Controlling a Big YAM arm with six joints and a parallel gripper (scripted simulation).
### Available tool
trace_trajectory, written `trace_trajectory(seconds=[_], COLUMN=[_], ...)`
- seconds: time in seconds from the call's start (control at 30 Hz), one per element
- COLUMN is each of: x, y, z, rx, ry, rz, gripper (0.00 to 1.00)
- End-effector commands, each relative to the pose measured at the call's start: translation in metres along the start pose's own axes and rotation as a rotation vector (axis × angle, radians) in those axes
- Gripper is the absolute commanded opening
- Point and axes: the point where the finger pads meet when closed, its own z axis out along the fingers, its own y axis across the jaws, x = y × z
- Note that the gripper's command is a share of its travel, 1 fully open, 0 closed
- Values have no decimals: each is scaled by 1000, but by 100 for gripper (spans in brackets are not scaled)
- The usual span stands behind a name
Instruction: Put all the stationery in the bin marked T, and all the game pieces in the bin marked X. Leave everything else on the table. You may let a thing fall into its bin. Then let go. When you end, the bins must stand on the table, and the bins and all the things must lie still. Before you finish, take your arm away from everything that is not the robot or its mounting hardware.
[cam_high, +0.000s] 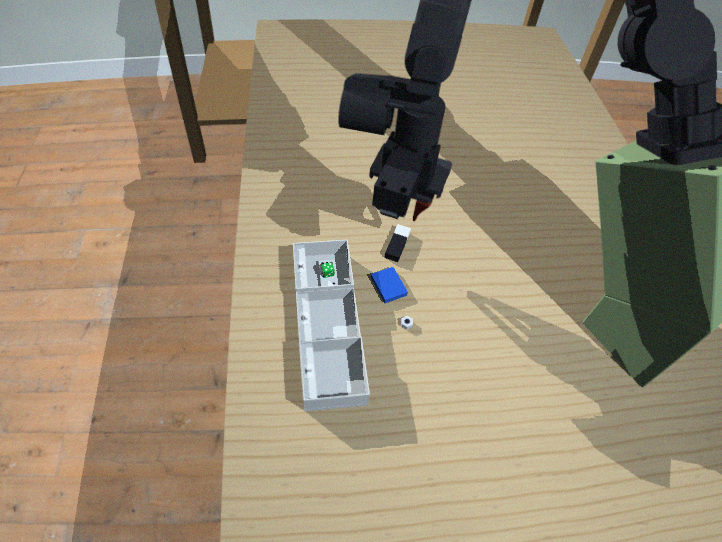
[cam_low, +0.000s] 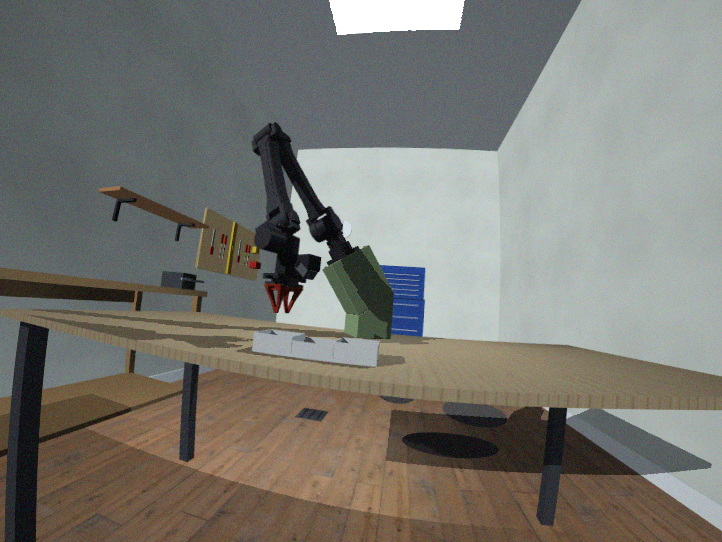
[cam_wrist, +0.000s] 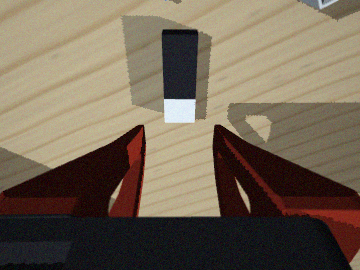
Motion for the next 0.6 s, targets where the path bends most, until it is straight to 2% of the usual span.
trace_trajectory(seconds=[0.0, 0.03, 0.07, 0.1, 0.13, 0.33, 0.43, 0.57], x=[-1, 3, 3, -1, 2, 2, 1, 1], y=[-6, -15, -15, -7, -8, -4, 0, -4], z=[-3, -6, -6, -3, 7, 31, 34, 51], rx=[17, 39, 39, 17, 14, 10, 6, 10], ry=[-7, -8, -8, -7, -4, -3, -3, -3], rz=[4, 18, 18, 4, 6, 4, -1, 4], gripper=[37, 37, 37, 37, 37, 37, 37, 37])
